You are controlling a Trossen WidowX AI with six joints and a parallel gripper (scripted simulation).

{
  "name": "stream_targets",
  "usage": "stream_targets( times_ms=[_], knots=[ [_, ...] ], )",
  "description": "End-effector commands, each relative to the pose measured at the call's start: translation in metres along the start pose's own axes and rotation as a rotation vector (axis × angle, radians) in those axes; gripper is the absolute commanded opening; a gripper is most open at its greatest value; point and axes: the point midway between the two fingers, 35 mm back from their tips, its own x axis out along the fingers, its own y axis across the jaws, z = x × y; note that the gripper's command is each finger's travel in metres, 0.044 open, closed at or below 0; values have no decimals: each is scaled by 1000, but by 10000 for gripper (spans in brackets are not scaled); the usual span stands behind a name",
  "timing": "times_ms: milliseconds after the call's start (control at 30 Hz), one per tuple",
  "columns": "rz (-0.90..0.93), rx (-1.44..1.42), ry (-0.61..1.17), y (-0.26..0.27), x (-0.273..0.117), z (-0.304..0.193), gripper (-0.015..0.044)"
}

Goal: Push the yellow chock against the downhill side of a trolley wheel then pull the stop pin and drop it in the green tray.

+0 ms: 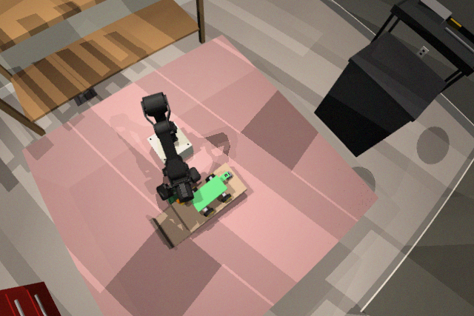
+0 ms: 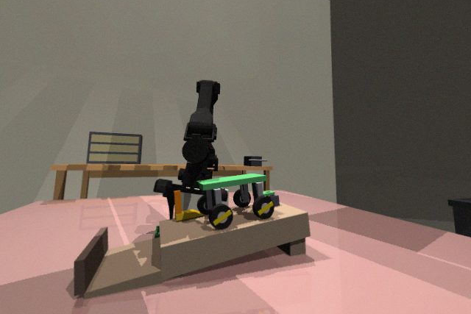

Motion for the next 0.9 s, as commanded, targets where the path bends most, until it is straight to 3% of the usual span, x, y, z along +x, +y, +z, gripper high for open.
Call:
stream_targets(
  times_ms=[0,100,233,867],
  knots=[
    [4,2,3,2,-9,-1,340],
    [6,4,1,3,-20,2,340],
    [7,4,0,4,-29,3,440],
    [7,4,0,14,-84,3,440]
  ],
)
